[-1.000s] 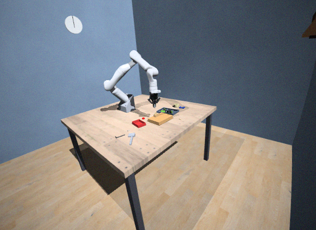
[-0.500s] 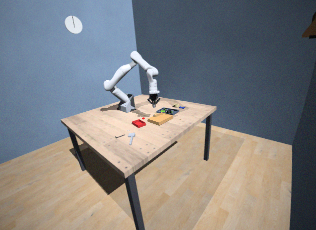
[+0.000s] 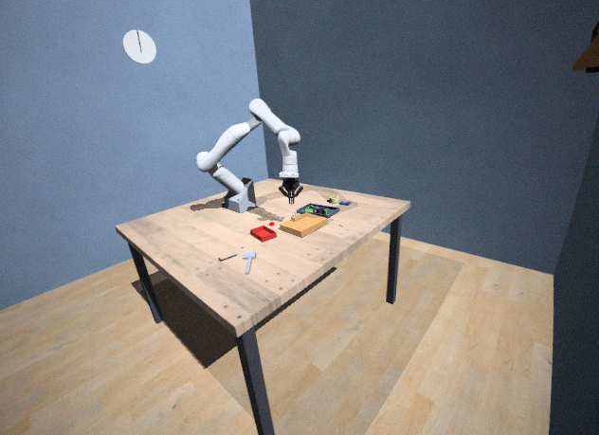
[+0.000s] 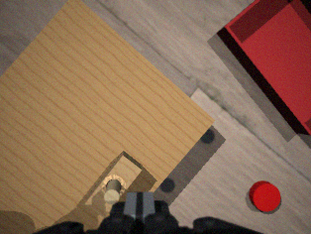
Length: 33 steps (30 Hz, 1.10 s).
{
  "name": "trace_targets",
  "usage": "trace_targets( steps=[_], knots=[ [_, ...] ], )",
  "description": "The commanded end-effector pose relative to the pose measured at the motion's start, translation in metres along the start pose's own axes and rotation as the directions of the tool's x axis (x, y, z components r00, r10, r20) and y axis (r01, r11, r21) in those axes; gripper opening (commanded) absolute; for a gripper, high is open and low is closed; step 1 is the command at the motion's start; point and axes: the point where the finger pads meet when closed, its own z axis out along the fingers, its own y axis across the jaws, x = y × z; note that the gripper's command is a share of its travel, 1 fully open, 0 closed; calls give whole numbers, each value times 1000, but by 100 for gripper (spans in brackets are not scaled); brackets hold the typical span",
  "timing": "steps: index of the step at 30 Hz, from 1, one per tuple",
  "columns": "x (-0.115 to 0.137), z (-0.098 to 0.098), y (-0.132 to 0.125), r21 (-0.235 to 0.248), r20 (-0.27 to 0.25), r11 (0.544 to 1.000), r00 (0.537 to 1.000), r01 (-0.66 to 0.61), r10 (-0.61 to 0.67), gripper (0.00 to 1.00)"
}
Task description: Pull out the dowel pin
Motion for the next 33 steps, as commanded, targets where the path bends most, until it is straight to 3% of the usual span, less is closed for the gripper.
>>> trace_targets(
  steps=[1, 18, 33],
  knots=[
    [0, -1, 0, 0, -1, 1000, 1000, -21, 21, 10],
    [1, 0, 2, -7, 0, 951, 951, -309, 309, 10],
    [1, 1, 3, -11, -2, 812, 812, -584, 584, 10]
  ],
)
